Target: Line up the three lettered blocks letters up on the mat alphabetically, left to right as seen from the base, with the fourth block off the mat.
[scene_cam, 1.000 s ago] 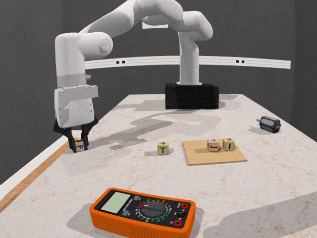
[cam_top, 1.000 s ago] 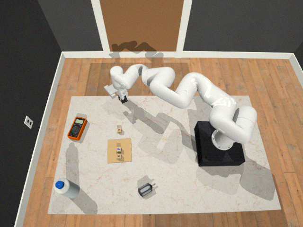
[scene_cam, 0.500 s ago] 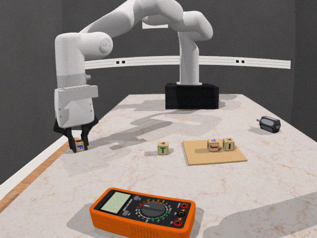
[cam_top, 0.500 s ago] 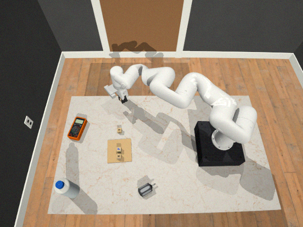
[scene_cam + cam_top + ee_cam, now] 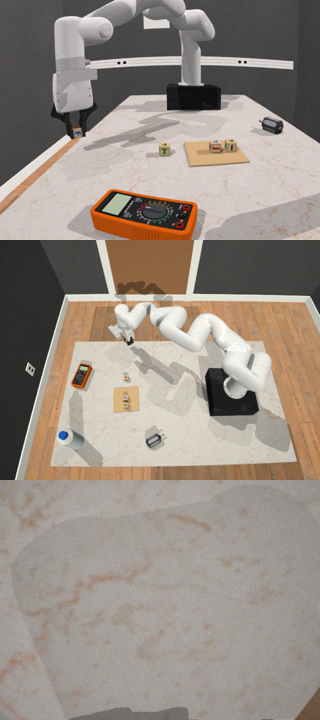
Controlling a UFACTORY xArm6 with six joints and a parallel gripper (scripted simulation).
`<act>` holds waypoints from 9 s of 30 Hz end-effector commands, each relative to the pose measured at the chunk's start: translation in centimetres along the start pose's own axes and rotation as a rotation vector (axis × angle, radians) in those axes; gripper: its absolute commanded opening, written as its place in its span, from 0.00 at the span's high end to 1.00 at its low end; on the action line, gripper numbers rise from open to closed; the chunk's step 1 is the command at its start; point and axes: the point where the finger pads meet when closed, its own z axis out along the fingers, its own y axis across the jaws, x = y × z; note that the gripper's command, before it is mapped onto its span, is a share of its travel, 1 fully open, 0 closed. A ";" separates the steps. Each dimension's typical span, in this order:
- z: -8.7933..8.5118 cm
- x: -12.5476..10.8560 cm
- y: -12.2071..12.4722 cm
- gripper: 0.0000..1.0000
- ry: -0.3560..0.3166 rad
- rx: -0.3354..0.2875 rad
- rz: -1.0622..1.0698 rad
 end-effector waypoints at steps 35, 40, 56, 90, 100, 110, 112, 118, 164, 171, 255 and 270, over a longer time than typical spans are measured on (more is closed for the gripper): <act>-6.3 3.2 -2.2 0.77 0.004 -0.004 0.259; -6.4 4.3 -3.1 0.77 0.004 -0.004 0.352; -6.5 7.6 -6.0 0.77 0.006 -0.003 0.655; -6.7 13.7 -13.2 0.77 0.007 0.000 1.300; -6.7 15.1 -15.3 0.77 0.007 0.001 1.475; -6.7 16.5 -17.8 0.77 0.007 0.002 1.681; -6.7 16.8 -18.3 0.77 0.007 0.002 1.721; -6.7 17.2 -19.3 0.77 0.006 0.003 1.799; -5.8 19.3 -24.4 0.77 0.005 0.003 2.194; -4.0 19.3 -24.4 0.77 0.005 0.003 2.194; 3.4 19.3 -24.4 0.77 0.005 0.003 2.194; 3.4 19.3 -24.4 0.77 0.005 0.003 2.194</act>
